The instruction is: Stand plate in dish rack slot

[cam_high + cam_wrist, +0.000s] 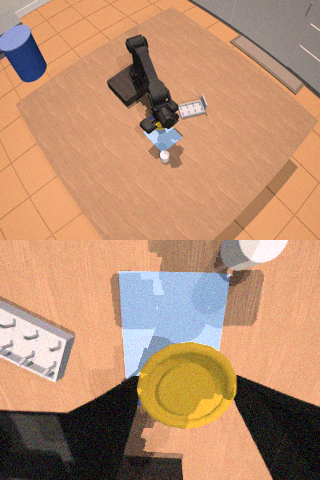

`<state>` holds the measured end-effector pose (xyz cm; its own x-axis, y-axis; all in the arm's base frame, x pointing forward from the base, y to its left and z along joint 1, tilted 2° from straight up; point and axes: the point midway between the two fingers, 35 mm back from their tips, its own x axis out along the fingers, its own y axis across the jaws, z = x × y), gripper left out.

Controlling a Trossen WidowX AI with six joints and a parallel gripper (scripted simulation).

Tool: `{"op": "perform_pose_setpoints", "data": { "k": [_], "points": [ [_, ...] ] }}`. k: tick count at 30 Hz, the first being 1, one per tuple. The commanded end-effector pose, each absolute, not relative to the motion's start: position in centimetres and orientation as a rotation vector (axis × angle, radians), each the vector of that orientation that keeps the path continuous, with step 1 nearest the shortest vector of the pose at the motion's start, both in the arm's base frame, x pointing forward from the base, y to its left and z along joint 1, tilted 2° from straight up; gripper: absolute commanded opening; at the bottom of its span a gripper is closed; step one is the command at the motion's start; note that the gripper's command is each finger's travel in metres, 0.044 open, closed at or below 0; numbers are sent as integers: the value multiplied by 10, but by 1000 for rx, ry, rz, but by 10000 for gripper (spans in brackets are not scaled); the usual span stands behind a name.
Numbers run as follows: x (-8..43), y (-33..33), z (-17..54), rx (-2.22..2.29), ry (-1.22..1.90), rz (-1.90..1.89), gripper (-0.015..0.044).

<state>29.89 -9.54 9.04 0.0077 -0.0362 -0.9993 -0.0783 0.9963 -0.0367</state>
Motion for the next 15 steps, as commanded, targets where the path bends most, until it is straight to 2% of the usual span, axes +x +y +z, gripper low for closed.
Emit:
{"op": "perform_pose_setpoints", "data": {
  "k": [1,15],
  "points": [
    [300,-95,112,-89,1558,24,0],
    [298,-92,159,-89,1558,25,0]
  ]
}}
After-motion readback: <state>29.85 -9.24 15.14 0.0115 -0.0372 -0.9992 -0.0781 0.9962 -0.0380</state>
